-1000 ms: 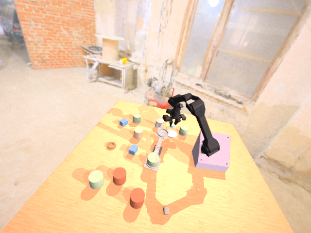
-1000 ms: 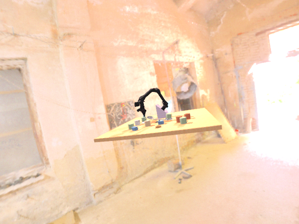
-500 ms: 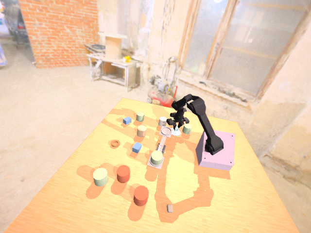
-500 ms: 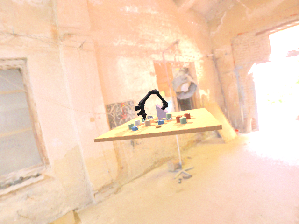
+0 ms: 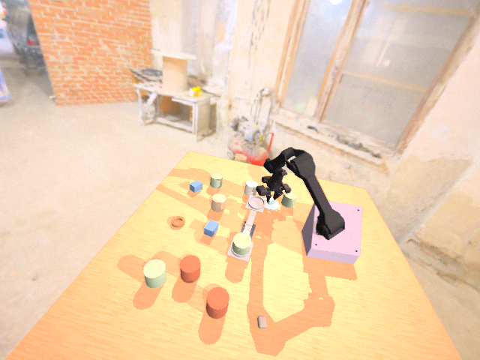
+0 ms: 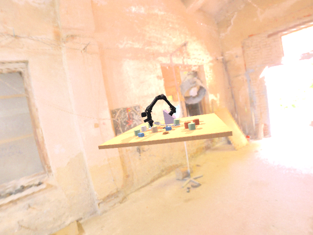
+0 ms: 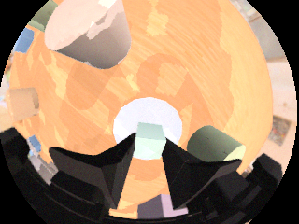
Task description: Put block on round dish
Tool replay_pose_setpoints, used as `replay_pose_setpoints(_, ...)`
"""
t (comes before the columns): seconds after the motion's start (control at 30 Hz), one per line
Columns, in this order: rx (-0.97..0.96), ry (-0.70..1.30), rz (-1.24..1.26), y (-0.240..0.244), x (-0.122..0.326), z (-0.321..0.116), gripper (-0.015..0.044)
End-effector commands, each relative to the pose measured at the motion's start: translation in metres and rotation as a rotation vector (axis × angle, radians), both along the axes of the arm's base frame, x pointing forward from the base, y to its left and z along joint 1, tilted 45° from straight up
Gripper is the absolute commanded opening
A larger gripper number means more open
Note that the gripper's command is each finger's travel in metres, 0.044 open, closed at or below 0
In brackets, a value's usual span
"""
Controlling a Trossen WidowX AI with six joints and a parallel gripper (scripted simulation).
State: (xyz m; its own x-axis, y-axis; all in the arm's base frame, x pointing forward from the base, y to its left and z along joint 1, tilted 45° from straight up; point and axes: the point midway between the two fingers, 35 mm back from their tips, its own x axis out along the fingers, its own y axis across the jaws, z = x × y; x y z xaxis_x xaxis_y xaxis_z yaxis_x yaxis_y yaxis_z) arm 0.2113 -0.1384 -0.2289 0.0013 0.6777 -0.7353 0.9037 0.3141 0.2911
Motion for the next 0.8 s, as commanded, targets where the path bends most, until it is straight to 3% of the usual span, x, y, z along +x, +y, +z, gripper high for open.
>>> replay_pose_setpoints(0.0, 0.007, 0.005, -0.003, 0.006, -0.002, -0.003, 0.0)
replay_pose_setpoints(0.57, -0.002, -0.018, 0.012, -0.001, 0.001, 0.002, 0.044)
replay_pose_setpoints(0.77, -0.001, -0.022, 0.016, -0.026, 0.002, 0.029, 0.044)
